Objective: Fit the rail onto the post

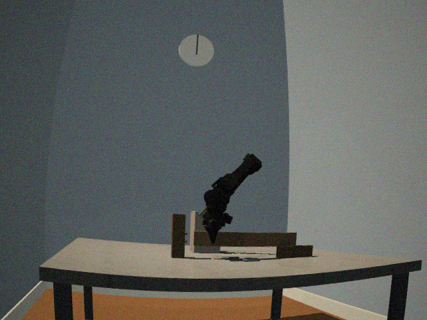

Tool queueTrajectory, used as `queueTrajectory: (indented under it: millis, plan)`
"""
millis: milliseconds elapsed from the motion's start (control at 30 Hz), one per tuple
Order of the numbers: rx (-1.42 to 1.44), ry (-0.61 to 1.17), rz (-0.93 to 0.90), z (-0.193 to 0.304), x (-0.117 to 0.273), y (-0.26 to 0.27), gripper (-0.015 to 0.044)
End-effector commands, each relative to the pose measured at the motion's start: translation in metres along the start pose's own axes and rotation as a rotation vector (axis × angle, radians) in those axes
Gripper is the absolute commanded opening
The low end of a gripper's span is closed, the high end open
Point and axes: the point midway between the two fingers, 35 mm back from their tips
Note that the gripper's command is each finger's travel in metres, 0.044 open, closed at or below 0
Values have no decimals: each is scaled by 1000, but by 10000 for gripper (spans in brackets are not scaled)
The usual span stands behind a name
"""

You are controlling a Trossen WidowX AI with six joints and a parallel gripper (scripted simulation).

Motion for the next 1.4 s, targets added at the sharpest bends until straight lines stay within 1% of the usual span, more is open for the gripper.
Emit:
queueTrajectory:
  millis: [0,1367]
  plan:
    - [2,5,8,4,3,-2,0]
    - [2,6,8,16,3,-1,0]
Point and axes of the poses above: the point midway between the two fingers, 35 mm back from their tips, its own x axis back along the fingers, its own y axis across the jaws, z = x × y, and after that the axes turned 4 degrees about x, right-handed
